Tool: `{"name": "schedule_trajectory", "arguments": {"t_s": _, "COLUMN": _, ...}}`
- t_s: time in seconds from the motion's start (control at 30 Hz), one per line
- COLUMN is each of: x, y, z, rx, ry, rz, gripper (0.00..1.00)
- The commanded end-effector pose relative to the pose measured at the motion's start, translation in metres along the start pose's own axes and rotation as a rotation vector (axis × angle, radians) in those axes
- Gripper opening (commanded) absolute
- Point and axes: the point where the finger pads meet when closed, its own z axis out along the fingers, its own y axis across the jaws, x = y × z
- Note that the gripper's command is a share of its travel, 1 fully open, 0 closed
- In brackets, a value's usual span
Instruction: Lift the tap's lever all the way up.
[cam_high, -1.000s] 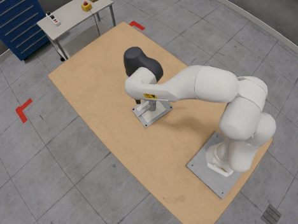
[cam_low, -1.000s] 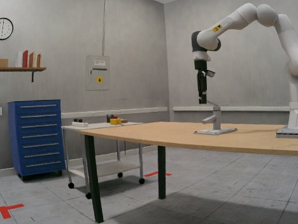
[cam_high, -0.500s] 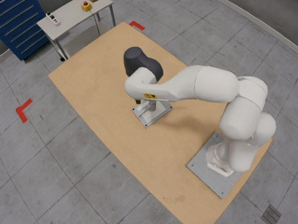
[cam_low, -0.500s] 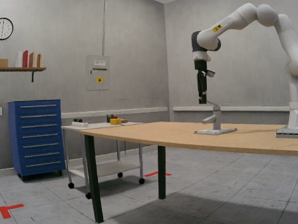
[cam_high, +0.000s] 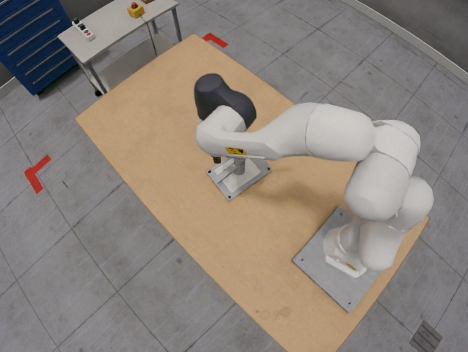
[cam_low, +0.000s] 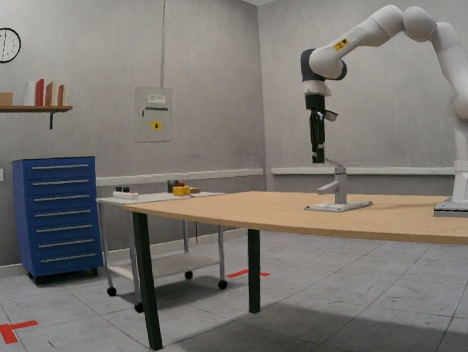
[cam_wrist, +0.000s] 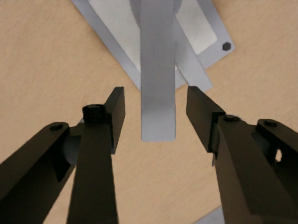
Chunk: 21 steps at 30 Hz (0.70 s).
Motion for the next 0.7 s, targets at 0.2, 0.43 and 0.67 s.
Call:
{"name": "schedule_trajectory", "arguments": {"t_s": 0.2, "x": 0.002, "y": 0.0, "z": 0.0, "rx": -0.001, "ry": 0.005, "rz": 0.002, "gripper": 0.44}}
{"name": "schedule_trajectory", "arguments": {"t_s": 0.43, "x": 0.002, "y": 0.0, "z": -0.003, "rx": -0.001, "ry": 0.005, "rz": 0.002, "gripper": 0.44}}
{"name": "schedule_trajectory", "arguments": {"t_s": 0.67, "x": 0.002, "y": 0.0, "z": -0.015, "rx": -0.001, "ry": 0.005, "rz": 0.002, "gripper": 0.44}}
